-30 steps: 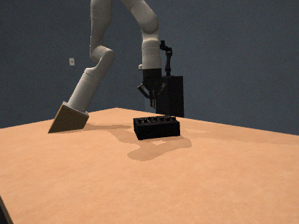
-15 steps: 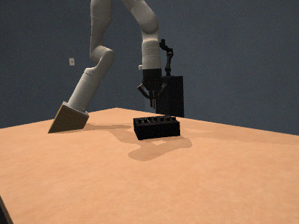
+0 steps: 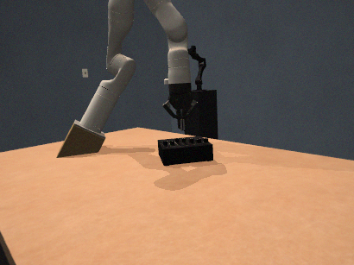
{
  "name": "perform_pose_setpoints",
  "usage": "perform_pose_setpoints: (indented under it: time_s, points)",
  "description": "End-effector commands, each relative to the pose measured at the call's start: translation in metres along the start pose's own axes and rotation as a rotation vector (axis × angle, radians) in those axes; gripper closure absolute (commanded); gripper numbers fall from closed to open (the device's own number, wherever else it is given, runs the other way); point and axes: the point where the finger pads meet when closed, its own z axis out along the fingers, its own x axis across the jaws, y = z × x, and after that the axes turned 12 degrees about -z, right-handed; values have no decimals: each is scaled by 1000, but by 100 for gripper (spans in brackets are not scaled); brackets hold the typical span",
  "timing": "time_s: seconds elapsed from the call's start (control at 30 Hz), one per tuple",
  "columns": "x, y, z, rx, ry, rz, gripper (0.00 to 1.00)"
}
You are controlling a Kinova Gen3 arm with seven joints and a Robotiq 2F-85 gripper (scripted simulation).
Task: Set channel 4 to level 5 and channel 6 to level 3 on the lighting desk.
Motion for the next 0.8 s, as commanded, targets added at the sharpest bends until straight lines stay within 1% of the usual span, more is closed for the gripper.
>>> perform_pose_setpoints:
  time_s: [0.0, 0.77]
  points:
    - [1, -1, 2, 3, 0, -4, 100]
    - [0, -1, 16, 3, 0, -4, 100]
